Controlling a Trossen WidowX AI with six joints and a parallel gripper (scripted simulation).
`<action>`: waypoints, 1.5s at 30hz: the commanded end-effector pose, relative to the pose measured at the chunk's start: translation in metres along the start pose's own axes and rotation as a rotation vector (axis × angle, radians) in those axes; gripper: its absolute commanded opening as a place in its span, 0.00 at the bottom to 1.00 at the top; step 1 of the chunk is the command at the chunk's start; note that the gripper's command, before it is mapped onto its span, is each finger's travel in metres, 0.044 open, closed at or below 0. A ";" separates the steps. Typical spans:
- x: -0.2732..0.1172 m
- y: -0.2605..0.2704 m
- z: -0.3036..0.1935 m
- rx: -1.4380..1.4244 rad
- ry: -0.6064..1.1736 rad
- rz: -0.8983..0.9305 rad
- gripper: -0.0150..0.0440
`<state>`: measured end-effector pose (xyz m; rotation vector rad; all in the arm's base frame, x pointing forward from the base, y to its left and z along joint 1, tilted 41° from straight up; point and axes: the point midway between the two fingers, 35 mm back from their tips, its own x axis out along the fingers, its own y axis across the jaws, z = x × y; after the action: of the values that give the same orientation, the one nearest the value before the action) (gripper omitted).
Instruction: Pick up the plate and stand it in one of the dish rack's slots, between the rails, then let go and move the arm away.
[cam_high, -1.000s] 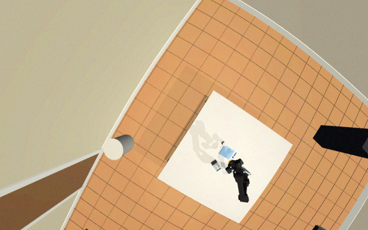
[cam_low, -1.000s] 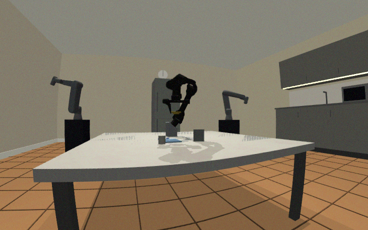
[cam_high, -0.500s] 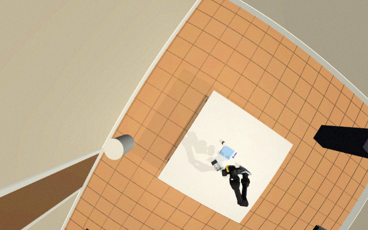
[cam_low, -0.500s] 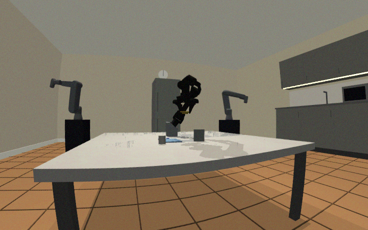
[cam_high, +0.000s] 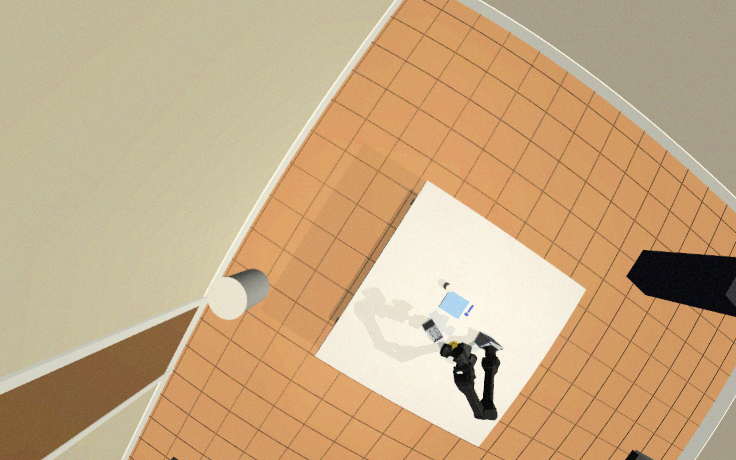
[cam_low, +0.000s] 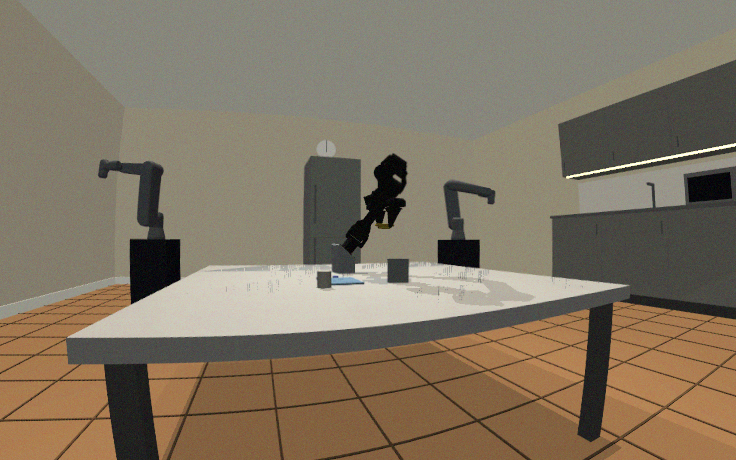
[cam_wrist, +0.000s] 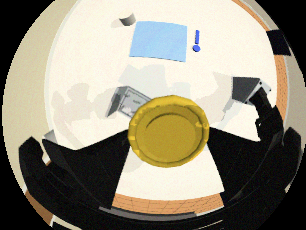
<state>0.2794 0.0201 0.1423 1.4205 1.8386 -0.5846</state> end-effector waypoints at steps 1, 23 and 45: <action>0.001 -0.004 -0.015 0.118 0.009 0.002 0.25; 0.015 -0.024 -0.063 0.528 -0.036 -0.021 0.25; 0.081 -0.027 -0.026 0.085 -0.546 -0.040 0.25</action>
<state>0.2354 0.0813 0.0997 1.1873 1.4627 -1.0019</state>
